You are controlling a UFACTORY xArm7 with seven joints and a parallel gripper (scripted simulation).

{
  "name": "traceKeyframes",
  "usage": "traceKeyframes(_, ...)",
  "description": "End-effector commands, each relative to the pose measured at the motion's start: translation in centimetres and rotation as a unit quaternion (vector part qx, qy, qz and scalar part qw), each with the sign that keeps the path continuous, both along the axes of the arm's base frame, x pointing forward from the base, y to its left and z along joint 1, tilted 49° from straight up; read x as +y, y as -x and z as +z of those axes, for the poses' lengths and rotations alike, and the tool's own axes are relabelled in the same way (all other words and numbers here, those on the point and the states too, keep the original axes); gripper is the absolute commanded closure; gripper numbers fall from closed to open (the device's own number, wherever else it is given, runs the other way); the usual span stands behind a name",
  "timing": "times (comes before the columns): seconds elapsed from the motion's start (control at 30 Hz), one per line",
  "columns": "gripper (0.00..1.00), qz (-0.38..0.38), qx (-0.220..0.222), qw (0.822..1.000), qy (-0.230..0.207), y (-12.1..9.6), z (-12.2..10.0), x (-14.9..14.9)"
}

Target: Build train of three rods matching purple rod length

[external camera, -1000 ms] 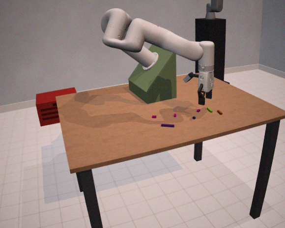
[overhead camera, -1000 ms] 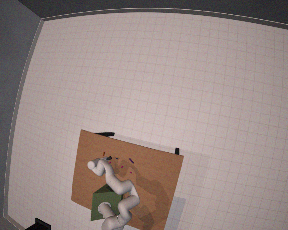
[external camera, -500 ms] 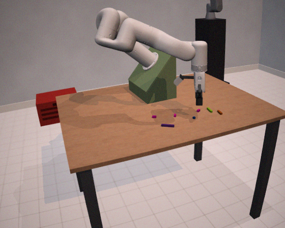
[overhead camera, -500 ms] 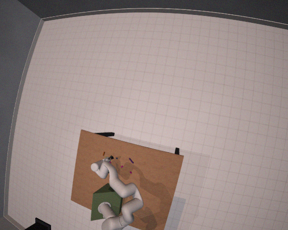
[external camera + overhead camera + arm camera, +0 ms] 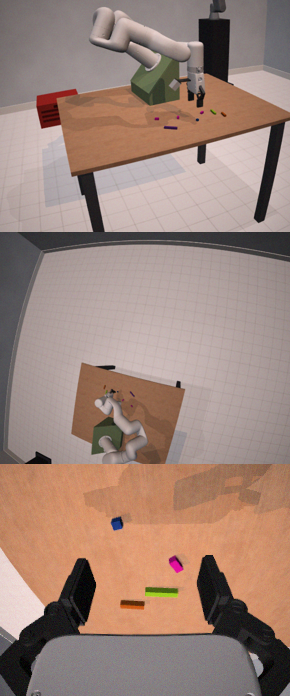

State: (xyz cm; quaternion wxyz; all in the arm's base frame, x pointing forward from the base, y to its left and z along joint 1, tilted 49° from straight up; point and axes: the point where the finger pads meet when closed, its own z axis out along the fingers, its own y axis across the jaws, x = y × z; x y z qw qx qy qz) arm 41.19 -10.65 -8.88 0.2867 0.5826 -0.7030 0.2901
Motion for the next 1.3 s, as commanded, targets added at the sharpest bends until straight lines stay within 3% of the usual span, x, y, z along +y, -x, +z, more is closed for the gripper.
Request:
traceKeyframes(0.0, 0.0, 0.055, 0.062, 0.996, -0.01, 0.4, 0.9, -0.4)
traceKeyframes(0.13, 0.0, 0.098, 0.109, 0.989, -0.013, 0.9, 1.6, -1.0)
traceKeyframes(0.2, 0.0, 0.098, 0.109, 0.989, -0.013, 0.9, 1.6, -1.0)
traceKeyframes(0.27, 0.0, 0.137, 0.152, 0.979, -0.016, 1.3, 2.2, -1.5)
traceKeyframes(0.4, 0.0, 0.174, 0.193, 0.966, -0.019, 1.8, 2.8, -1.9)
traceKeyframes(0.7, 0.0, 0.264, 0.295, 0.918, -0.025, 3.1, 4.2, -3.1)
traceKeyframes(0.77, 0.0, 0.264, 0.295, 0.918, -0.025, 3.1, 4.2, -3.1)
traceKeyframes(0.93, 0.0, 0.319, 0.357, 0.877, -0.028, 4.0, 5.1, -3.8)
traceKeyframes(1.1, 0.0, 0.343, 0.385, 0.856, -0.029, 4.4, 5.5, -4.2)
traceKeyframes(1.27, 0.0, 0.347, 0.39, 0.852, -0.03, 4.5, 5.5, -4.2)
